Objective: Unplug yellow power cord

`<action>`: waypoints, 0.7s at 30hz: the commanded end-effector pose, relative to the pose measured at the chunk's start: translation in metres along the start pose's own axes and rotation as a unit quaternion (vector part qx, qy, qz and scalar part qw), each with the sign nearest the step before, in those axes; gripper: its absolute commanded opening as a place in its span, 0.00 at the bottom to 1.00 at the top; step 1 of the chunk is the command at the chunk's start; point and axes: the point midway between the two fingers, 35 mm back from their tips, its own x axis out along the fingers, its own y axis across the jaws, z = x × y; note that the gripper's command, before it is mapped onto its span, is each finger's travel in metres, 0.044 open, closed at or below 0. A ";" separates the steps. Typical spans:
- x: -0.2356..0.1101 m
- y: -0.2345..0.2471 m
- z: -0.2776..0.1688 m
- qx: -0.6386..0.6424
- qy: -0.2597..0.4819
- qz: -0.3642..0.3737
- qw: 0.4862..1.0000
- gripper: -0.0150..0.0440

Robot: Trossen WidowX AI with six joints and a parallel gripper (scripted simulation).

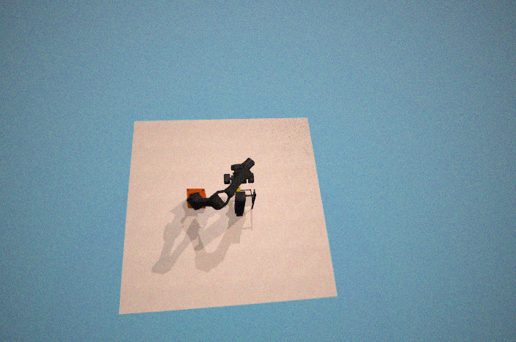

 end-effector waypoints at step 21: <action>-0.009 0.000 -0.008 -0.010 0.003 -0.005 1.000 0.53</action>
